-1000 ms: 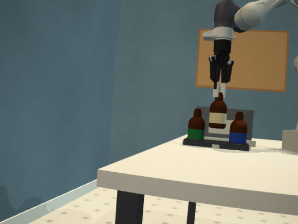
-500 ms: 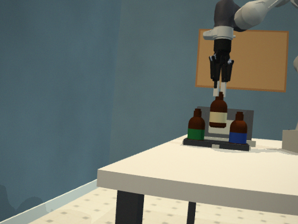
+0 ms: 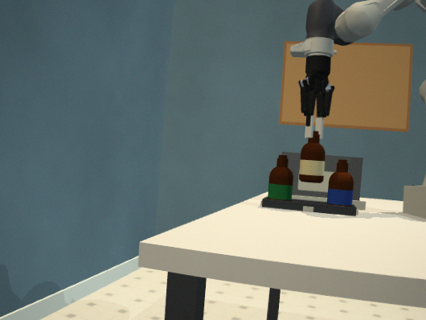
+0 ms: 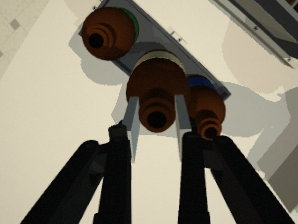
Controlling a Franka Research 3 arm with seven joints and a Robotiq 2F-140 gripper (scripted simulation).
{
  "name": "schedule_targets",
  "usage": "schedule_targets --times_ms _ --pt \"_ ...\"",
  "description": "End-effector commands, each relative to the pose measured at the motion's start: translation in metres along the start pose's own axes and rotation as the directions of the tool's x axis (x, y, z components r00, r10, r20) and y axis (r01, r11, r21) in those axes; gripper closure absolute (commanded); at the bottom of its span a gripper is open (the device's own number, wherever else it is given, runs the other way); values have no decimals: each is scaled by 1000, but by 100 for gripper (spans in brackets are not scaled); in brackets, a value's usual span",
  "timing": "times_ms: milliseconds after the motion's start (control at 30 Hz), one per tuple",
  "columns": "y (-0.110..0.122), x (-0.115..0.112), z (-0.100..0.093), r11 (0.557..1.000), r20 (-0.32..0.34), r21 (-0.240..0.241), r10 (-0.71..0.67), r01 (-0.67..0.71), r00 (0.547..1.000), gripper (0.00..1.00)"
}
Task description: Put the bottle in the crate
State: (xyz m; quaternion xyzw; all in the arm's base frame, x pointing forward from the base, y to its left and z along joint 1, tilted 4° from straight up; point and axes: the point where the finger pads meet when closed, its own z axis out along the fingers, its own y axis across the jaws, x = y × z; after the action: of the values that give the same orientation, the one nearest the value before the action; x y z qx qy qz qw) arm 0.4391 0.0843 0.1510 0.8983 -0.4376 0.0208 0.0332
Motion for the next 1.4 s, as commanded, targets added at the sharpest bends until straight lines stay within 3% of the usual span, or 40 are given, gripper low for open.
schedule_targets --times_ms 0,1367 --pt "-3 0 -4 1000 -1 7 -4 4 1000 100" --pt "-3 -1 -13 1000 -1 7 -4 4 1000 100"
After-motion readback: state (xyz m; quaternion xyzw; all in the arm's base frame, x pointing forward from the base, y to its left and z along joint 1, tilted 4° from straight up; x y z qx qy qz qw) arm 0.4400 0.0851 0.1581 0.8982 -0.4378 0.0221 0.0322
